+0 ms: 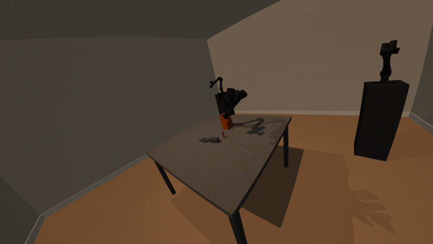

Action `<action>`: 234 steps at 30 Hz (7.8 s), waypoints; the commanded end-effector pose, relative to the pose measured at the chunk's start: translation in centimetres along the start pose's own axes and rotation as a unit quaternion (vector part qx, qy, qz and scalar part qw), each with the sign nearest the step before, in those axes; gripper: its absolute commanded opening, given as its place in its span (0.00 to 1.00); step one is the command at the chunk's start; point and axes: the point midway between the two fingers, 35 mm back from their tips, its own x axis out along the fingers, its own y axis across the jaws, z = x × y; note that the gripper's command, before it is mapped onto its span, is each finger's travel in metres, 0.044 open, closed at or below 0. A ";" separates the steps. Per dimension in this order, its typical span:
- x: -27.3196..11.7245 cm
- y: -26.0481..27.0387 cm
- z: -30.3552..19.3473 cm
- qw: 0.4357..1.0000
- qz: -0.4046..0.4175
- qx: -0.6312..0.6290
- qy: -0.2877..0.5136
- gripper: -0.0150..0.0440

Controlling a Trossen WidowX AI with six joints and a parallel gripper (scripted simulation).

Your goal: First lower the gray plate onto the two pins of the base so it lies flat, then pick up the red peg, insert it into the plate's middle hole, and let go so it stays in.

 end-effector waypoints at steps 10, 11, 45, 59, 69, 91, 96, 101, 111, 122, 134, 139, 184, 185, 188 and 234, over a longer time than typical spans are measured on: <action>-0.4 -10.0 -17.9 0.919 -0.113 0.005 0.379 1.00; -1.0 -10.9 -19.1 0.904 -0.128 0.014 0.408 1.00; -23.1 -18.2 -32.8 0.323 -0.512 0.387 0.696 1.00; -24.0 -17.9 -34.9 0.323 -0.512 0.387 0.696 1.00; -24.7 -17.6 -36.3 0.324 -0.512 0.387 0.696 1.00; -26.5 -16.8 -39.2 0.322 -0.511 0.388 0.696 1.00; -26.6 -16.8 -39.3 0.322 -0.511 0.388 0.696 0.87; -26.6 -16.8 -39.3 0.322 -0.511 0.388 0.696 0.64; -26.6 -16.8 -39.3 0.322 -0.511 0.388 0.696 0.43; -26.4 -16.8 -39.1 0.323 -0.511 0.387 0.696 0.25; -24.5 -17.9 -36.4 0.326 -0.513 0.385 0.694 0.25; -23.8 -18.4 -35.1 0.327 -0.514 0.384 0.694 0.25; -21.2 -23.3 -30.3 0.309 -0.540 0.398 0.674 0.25; -21.3 -23.5 -30.5 0.308 -0.541 0.399 0.673 0.25; -21.4 -24.2 -31.1 0.305 -0.547 0.401 0.668 0.25; -25.1 -32.2 -37.4 0.268 -0.606 0.428 0.615 0.25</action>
